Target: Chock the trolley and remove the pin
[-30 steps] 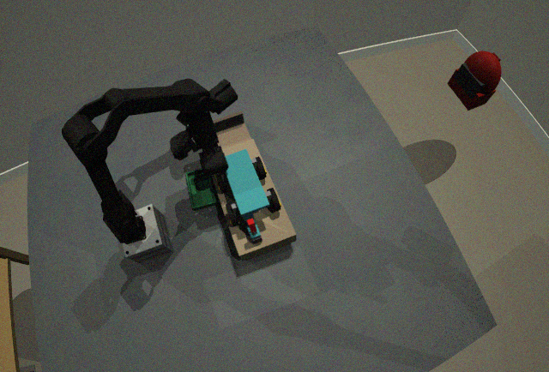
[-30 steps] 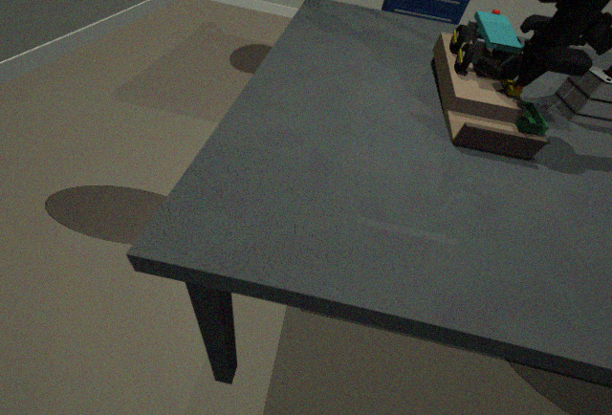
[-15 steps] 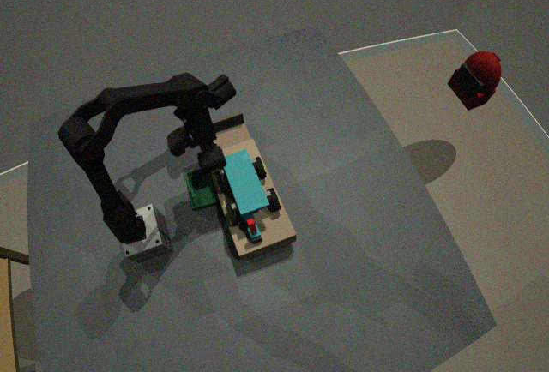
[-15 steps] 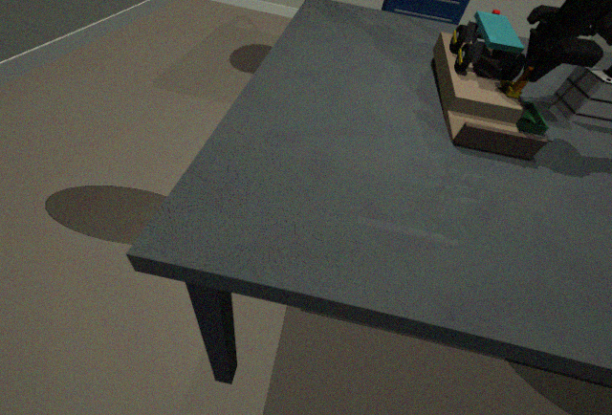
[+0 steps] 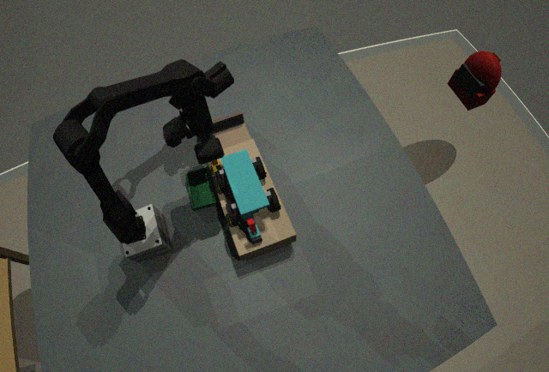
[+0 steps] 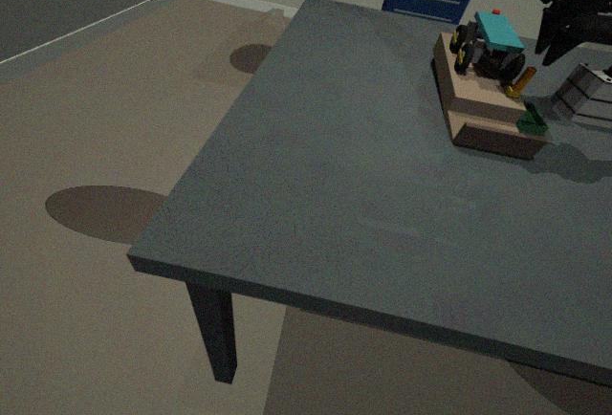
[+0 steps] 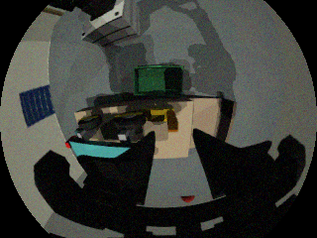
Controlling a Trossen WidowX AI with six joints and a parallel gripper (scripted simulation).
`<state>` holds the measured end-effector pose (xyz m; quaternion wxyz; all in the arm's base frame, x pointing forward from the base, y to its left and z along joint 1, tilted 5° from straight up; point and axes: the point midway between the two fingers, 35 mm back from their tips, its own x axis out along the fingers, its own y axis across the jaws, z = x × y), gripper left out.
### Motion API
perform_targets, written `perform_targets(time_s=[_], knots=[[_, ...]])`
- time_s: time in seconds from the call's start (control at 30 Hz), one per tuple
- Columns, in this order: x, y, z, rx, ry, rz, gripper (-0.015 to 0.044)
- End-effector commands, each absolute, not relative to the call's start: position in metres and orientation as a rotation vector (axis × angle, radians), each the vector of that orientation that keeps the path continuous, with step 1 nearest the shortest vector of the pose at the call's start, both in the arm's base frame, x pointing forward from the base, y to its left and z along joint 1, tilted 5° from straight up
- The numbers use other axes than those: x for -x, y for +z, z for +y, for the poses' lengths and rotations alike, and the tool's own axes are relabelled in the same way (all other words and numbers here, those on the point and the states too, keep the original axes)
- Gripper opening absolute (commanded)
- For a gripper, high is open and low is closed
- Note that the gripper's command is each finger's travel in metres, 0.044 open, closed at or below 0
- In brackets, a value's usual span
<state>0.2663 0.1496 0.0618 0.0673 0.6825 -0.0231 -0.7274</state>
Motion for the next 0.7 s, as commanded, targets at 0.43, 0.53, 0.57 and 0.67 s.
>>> perform_targets(time_s=[0.43, 0.53, 0.57, 0.67], knots=[[-0.305, 0.088, 0.088, -2.422, -2.235, -0.854, 0.019], [-0.313, 0.093, 0.061, -2.473, -2.223, -1.118, 0.019], [-0.315, 0.094, 0.052, -2.487, -2.214, -1.209, 0.019], [-0.319, 0.1, 0.025, -2.516, -2.173, -1.489, 0.019]])
